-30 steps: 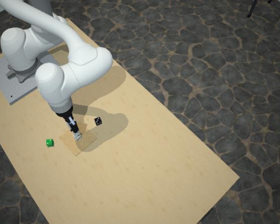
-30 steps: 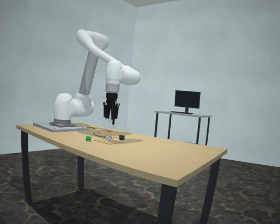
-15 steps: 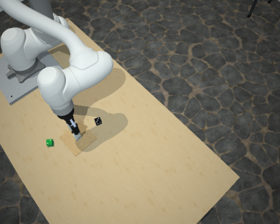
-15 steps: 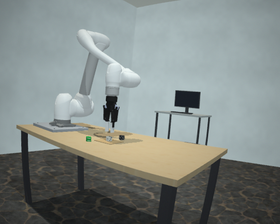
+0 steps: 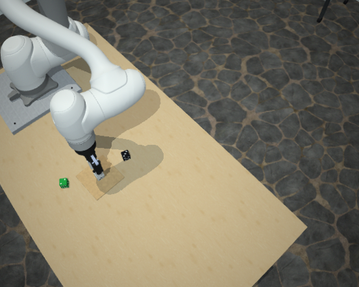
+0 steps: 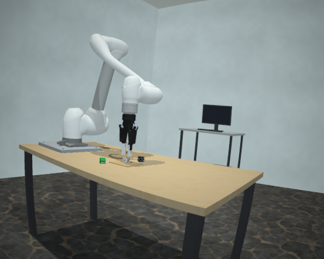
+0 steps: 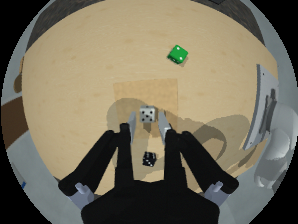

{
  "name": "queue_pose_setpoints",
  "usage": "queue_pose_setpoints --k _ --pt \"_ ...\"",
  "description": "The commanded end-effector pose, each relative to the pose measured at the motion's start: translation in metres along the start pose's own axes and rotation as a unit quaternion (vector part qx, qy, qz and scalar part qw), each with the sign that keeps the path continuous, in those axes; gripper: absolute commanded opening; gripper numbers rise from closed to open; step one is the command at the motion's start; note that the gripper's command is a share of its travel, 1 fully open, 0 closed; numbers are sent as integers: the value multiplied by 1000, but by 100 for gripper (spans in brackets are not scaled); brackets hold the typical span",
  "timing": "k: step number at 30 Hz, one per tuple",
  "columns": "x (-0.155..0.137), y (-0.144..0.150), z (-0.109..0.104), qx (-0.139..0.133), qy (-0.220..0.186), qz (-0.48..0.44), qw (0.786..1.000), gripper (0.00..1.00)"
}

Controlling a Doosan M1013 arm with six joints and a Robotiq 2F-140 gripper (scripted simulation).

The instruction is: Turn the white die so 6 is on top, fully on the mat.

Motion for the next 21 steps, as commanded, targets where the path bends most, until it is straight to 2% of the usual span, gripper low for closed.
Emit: queue_pose_setpoints --k 1,21 --pt "0 0 2 0 0 0 1000 28" --pt "0 0 4 0 0 0 1000 28"
Point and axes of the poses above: the point where the finger pads meet when closed, its own z axis out along the fingers, its own y axis across the jaws, x = y × z, the point moved 5 cm from there along -z, back along the fingers, and after that the axes turned 9 degrees about z, right-handed, at the moved point
